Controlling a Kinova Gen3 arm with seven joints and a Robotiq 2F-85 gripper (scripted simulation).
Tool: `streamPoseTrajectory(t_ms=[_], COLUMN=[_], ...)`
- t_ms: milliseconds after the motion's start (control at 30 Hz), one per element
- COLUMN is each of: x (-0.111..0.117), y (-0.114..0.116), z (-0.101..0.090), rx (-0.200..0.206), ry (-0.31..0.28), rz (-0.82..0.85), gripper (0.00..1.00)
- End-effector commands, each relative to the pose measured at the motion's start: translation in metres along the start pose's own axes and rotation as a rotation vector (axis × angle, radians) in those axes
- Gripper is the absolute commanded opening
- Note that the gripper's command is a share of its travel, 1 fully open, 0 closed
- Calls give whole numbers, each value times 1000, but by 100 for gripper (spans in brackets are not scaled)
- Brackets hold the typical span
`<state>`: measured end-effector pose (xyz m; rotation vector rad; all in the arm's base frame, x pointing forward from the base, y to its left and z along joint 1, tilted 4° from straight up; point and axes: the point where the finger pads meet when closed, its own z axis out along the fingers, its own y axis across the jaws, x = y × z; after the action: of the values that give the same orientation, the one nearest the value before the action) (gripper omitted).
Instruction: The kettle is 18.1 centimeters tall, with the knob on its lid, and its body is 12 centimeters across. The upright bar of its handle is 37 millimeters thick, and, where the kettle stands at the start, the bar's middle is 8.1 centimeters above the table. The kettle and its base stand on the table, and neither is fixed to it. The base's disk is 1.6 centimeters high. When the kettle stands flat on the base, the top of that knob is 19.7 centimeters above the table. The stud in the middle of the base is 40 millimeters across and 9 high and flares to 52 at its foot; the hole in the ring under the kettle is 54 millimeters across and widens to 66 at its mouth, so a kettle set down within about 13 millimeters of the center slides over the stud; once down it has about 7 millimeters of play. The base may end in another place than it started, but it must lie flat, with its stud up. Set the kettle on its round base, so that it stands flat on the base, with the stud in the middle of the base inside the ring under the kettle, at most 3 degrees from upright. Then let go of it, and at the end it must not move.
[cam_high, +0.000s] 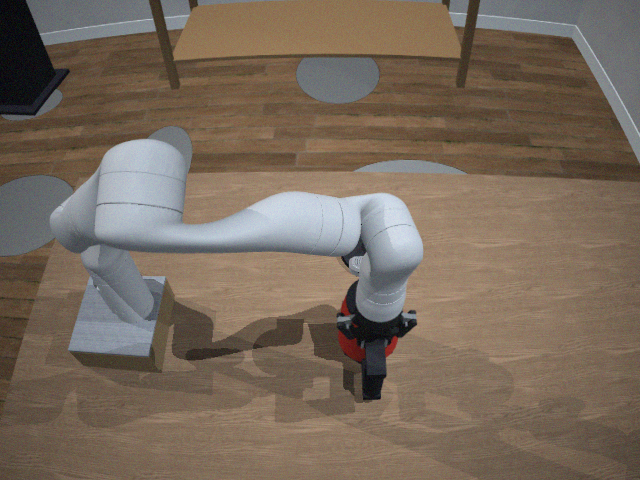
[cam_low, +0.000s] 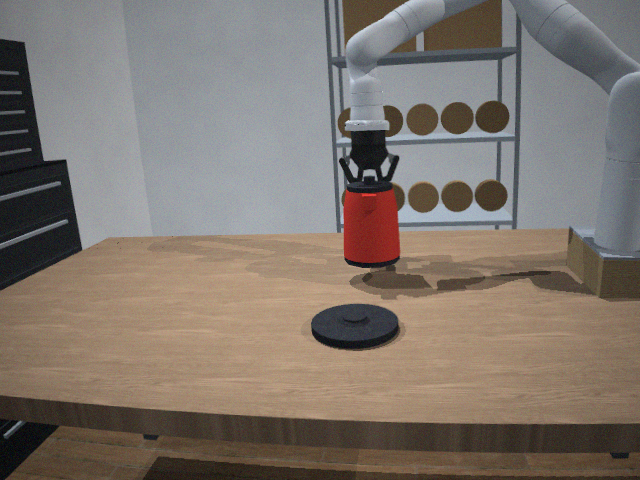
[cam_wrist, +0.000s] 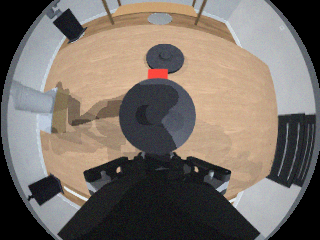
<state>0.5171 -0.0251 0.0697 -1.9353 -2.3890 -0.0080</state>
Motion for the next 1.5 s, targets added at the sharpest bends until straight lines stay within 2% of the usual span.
streamPoseTrajectory(t_ms=[0,367,433,1467], x=[10,47,47,157], y=[2,6,6,19], z=[-1,-1,-1,-2], rx=[-2,-2,-2,-2], ry=[-1,-1,-1,-1], rz=[-9,-9,-9,-9], gripper=[0,0,0,0])
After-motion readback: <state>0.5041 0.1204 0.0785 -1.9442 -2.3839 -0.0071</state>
